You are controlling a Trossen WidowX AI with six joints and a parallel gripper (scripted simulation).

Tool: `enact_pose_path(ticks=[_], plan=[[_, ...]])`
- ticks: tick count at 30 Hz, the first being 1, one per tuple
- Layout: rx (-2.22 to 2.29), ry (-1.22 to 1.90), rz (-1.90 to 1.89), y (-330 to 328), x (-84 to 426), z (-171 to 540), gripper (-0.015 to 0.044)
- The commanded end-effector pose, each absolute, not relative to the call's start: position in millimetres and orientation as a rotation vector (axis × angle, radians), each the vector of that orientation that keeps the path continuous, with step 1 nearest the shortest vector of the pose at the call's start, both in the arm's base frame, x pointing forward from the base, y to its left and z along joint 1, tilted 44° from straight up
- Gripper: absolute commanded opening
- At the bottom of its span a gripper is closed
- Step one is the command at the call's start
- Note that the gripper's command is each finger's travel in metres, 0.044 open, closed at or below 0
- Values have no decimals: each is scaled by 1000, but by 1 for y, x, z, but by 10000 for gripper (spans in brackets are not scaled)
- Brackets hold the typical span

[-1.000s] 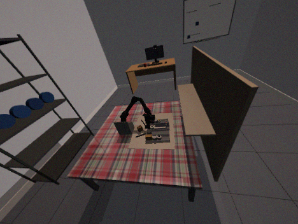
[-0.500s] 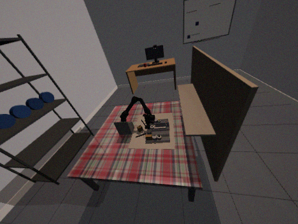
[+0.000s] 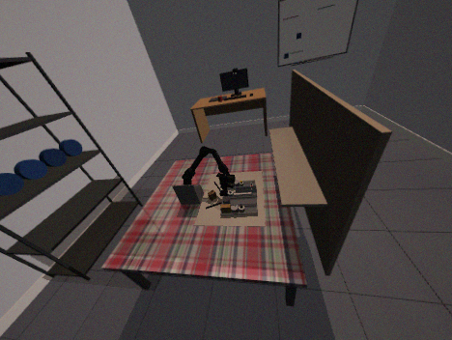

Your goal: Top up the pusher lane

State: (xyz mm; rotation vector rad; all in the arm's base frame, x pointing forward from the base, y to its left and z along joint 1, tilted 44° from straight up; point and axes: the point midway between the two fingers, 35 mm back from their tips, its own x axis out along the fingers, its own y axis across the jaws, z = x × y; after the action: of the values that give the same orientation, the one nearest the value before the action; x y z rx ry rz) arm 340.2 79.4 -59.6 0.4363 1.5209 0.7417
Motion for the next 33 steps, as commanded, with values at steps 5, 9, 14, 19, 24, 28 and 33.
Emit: enact_pose_path(ticks=[5, 9, 14, 19, 24, 28, 33], plan=[[441, 1506, 748, 81, 342, -59, 0], [441, 1506, 748, 81, 341, -59, 0], [441, 1506, 748, 81, 340, -59, 0], [441, 1506, 748, 81, 340, -59, 0], [441, 1506, 748, 81, 339, -59, 0], [441, 1506, 748, 81, 338, -59, 0], [441, 1506, 748, 80, 337, -59, 0]])
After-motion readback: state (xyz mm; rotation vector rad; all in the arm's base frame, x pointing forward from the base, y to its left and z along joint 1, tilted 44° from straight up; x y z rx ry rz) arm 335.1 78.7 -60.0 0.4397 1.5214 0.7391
